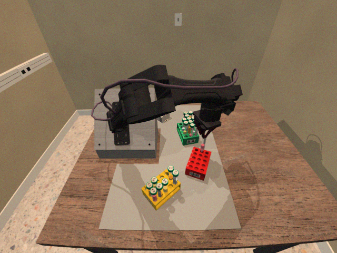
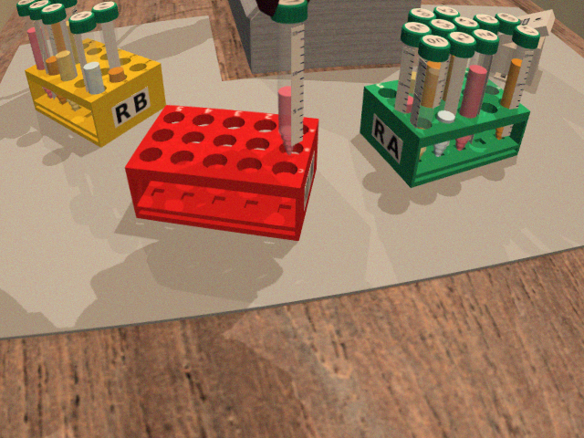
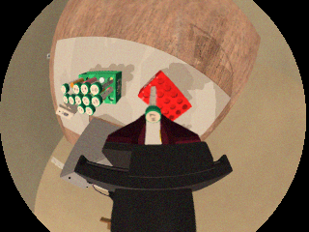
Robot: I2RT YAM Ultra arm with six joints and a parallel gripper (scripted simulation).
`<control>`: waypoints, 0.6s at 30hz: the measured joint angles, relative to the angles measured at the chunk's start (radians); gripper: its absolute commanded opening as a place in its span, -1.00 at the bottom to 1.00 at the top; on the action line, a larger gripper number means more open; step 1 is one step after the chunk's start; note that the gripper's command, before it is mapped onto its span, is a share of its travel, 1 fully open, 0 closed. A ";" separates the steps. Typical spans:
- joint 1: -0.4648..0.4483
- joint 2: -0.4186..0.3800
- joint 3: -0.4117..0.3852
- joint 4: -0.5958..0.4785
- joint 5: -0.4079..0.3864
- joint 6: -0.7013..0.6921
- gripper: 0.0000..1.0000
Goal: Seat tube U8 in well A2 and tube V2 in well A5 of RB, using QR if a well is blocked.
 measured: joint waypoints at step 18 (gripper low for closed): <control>-0.014 0.001 -0.021 0.035 0.003 -0.019 -1.00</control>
